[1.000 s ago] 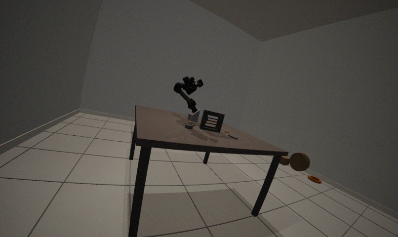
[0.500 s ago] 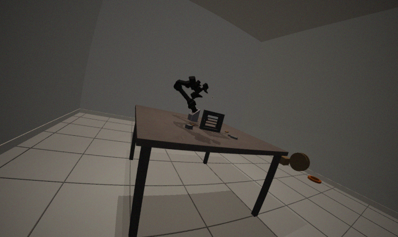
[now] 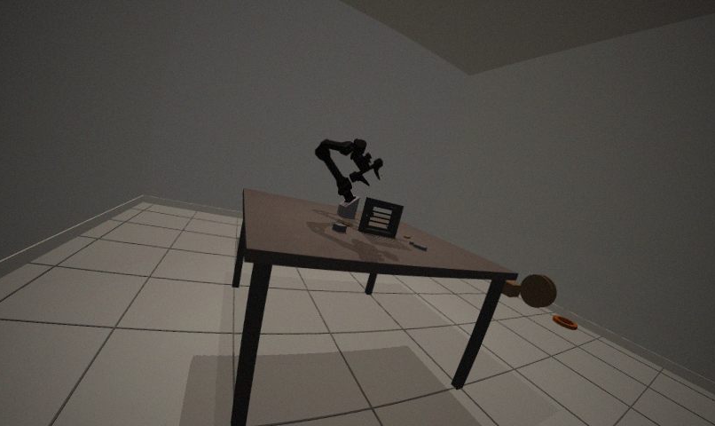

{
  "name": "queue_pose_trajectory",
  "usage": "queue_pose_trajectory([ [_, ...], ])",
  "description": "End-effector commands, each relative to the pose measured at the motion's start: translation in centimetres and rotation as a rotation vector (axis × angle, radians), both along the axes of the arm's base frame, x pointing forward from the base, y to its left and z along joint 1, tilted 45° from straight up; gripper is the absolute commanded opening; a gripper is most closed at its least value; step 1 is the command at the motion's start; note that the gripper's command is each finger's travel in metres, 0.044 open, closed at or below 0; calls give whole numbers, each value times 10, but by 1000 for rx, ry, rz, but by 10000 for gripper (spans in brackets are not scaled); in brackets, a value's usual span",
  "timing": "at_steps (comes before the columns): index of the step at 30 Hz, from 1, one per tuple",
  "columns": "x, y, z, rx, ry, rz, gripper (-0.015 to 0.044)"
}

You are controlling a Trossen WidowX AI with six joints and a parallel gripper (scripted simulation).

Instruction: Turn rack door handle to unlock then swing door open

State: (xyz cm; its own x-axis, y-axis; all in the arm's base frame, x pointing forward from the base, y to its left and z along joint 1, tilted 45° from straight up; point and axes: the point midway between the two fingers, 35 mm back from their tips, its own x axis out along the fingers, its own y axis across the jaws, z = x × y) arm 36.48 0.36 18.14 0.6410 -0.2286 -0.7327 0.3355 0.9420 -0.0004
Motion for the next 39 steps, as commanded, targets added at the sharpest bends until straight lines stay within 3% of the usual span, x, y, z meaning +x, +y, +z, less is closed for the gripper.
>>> queue_pose_trajectory([
  [1,-2,1,-17,-21,106,-47,286],
  [19,-18,5,-62,-206,484,-184,286],
  [39,-32,9,-78,-488,758,-263,286],
])
